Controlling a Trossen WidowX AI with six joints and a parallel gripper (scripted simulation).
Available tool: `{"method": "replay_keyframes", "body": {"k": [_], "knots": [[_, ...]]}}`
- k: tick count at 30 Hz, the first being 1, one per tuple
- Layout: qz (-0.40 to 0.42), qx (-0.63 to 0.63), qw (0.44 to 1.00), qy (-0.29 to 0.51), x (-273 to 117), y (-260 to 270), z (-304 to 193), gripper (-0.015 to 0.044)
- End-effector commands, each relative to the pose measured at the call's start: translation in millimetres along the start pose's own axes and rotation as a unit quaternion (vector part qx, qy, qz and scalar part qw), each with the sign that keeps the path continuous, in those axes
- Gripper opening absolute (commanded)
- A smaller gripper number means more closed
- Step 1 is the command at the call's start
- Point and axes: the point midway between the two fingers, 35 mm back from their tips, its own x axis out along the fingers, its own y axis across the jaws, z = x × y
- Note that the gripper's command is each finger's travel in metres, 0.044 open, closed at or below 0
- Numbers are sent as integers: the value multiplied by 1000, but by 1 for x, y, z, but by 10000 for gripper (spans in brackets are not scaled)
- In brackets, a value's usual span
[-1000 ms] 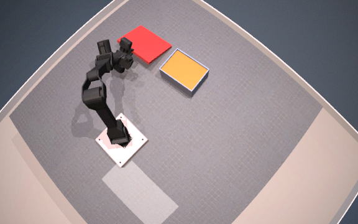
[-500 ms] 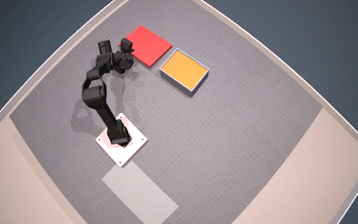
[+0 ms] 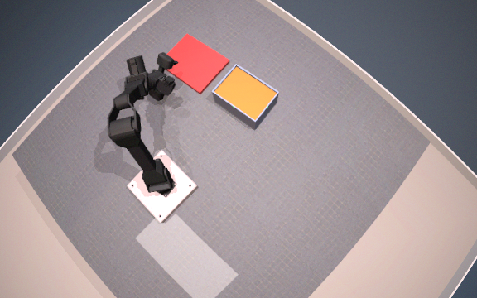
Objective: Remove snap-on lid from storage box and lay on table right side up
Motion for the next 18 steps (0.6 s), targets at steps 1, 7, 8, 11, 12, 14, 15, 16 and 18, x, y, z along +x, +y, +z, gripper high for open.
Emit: {"method": "replay_keyframes", "body": {"k": [1, 7, 8, 11, 12, 14, 15, 16, 18], "knots": [[-1, 1, 1000, -3, -8, -8, 2, 440], [-2, 1, 1000, -3, -17, -16, 2, 440], [-2, 1, 1000, -3, -18, -17, 2, 440], [-2, 1, 1000, -3, -23, -21, 2, 440], [-2, 1, 1000, -3, -24, -23, 2, 440], [-2, 1, 1000, -3, -27, -25, 2, 440], [-2, 1, 1000, -3, -29, -27, 2, 440], [-3, 1, 1000, -3, -30, -28, 2, 440], [-3, 1, 1000, -3, -33, -31, 2, 440]]}}
